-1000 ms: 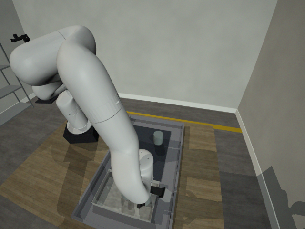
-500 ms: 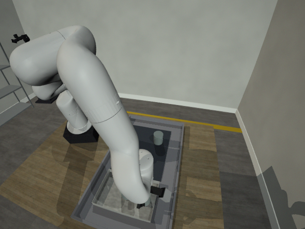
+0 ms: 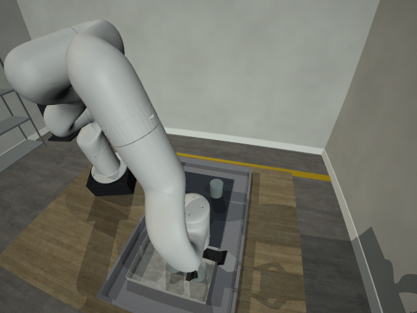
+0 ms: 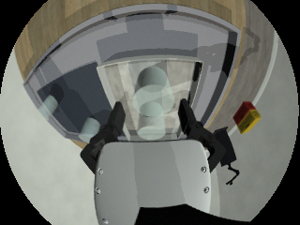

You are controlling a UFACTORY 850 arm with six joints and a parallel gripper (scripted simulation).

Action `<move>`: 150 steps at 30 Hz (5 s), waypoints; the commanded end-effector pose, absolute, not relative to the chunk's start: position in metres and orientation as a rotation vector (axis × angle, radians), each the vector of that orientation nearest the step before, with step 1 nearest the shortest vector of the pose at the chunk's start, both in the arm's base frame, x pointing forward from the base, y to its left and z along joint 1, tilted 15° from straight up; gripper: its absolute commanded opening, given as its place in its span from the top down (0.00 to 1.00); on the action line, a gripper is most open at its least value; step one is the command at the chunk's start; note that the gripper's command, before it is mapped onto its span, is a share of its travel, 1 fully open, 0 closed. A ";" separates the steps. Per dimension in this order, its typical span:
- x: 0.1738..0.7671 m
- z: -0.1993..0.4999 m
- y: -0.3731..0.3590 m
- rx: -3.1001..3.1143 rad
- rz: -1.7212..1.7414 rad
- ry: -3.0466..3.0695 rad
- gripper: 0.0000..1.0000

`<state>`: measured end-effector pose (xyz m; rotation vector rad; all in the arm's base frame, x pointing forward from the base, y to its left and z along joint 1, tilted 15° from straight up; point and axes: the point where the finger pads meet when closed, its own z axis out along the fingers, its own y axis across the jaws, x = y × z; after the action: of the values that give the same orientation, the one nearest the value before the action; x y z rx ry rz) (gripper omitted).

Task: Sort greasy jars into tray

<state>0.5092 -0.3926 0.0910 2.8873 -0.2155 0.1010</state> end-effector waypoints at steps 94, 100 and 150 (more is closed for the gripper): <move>0.555 0.014 -0.002 2.887 0.103 -0.215 0.00; 0.555 0.002 -0.005 2.887 0.103 -0.215 0.00; 0.558 -0.046 -0.017 2.887 0.103 -0.215 0.08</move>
<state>0.5569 -0.0175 -0.0466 2.8873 -0.2155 0.0998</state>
